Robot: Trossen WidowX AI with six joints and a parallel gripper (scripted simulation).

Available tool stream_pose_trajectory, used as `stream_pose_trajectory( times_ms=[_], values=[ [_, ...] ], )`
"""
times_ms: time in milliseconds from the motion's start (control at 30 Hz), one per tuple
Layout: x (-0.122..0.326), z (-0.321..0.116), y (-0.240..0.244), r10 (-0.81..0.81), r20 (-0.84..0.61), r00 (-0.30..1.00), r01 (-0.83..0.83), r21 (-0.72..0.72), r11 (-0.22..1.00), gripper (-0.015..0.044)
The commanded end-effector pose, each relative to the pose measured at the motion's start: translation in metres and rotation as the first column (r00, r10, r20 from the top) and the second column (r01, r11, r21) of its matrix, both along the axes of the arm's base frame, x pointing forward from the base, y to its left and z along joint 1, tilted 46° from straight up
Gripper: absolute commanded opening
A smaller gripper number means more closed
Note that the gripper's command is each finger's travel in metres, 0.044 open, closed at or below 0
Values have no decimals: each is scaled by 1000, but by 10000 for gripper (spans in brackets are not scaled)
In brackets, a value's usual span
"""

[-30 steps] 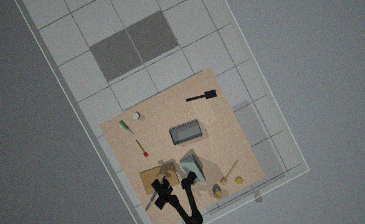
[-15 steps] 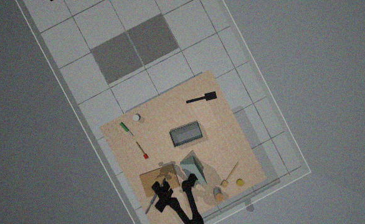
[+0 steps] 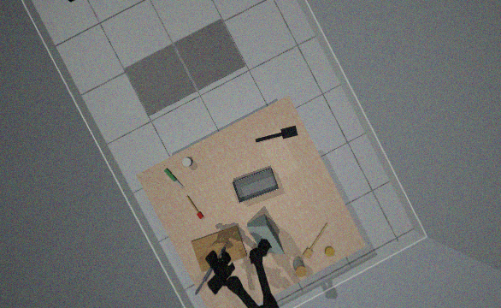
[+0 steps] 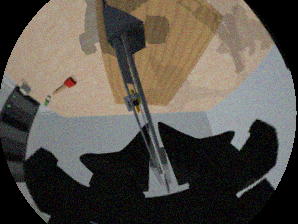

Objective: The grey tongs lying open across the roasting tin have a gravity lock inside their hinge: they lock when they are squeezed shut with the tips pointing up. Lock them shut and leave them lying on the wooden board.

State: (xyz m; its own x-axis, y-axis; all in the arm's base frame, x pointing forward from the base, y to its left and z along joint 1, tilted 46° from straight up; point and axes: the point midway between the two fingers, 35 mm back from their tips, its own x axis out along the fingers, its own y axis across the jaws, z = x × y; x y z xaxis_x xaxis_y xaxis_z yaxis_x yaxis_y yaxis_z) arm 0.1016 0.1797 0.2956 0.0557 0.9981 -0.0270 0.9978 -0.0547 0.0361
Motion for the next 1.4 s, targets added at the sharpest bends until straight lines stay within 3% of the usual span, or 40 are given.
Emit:
stream_pose_trajectory(
  times_ms=[0,733,1367],
  values=[
    [6,8,4,-26,-13,1000,25,-39,999,-150],
    [10,17,15,-73,-46,996,52,-346,937,-150],
    [-9,13,2,14,-25,1000,-27,-659,752,-150]
  ],
)
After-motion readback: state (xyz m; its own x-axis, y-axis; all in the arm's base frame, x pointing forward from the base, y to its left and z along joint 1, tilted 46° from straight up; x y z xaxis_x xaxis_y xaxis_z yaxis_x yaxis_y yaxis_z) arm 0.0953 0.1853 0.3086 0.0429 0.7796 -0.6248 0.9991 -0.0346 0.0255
